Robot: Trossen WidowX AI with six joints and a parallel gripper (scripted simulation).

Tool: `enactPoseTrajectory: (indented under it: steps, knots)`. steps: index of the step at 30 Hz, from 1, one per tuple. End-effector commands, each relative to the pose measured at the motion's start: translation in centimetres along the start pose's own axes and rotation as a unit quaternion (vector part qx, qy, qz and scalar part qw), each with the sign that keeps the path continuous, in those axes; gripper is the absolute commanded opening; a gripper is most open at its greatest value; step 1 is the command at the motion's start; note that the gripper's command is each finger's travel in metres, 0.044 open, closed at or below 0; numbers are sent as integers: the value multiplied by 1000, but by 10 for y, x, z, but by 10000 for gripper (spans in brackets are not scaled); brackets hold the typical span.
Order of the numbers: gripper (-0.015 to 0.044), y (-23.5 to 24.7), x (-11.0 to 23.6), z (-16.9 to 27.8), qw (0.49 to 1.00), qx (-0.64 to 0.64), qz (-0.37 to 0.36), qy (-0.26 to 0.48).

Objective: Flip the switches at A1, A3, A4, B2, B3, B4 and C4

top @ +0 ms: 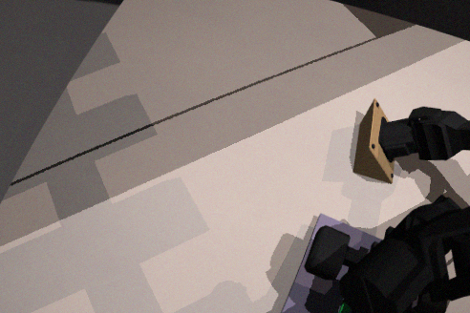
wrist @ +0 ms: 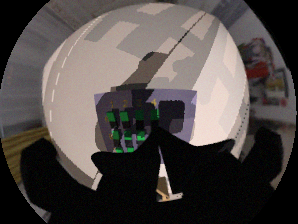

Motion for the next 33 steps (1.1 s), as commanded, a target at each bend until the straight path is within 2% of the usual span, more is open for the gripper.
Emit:
enactPoseTrajectory:
  steps: [1,7,33]
  knots:
    - [0,2,-7,2,1000,-5,-5,2]
    - [0,2,-16,2,1000,-4,-5,2]
    - [0,2,-16,2,1000,-4,-5,2]
Point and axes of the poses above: the point midway between the two fingers, 35 mm back from their tips, its own x axis back along the fingers, its own y axis across the jaws, z = x × y, the point moved 3 cm from there along x, back along the fingers, and after that the axes turned 15 degrees about x, right-handed, at the moved point
